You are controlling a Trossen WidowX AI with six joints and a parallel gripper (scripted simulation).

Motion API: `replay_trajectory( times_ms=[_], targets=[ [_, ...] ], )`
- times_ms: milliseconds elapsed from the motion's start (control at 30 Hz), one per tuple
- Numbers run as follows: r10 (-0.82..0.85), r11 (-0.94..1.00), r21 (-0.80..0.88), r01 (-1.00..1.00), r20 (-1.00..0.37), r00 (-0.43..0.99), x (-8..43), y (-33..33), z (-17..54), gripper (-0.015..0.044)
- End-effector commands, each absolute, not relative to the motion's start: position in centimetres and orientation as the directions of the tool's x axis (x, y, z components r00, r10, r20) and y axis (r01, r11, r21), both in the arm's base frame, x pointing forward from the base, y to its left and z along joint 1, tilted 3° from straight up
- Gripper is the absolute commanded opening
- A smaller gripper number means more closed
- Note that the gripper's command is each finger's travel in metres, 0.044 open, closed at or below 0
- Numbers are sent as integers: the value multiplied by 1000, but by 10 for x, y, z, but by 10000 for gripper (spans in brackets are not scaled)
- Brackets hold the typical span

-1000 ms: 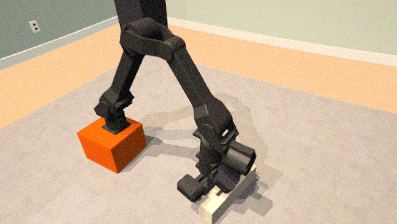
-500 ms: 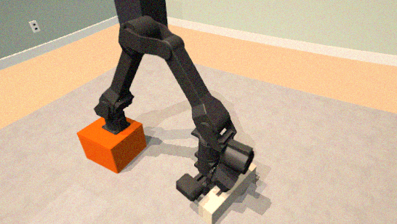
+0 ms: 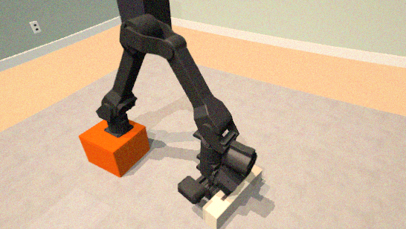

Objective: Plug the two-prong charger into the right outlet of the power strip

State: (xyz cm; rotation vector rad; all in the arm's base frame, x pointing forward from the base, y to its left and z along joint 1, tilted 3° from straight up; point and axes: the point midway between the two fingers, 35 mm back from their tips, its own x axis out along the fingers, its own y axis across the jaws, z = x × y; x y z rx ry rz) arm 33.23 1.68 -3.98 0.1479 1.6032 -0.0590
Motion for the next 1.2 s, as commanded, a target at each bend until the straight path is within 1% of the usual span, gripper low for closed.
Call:
replay_trajectory(
  times_ms=[0, 1167],
  targets=[
    [56, 989, 51, 136, -998, -28, 328, 17, -39, 440],
    [56, 989, 52, 136, -998, -30, 291, 23, -41, 440]
  ],
)
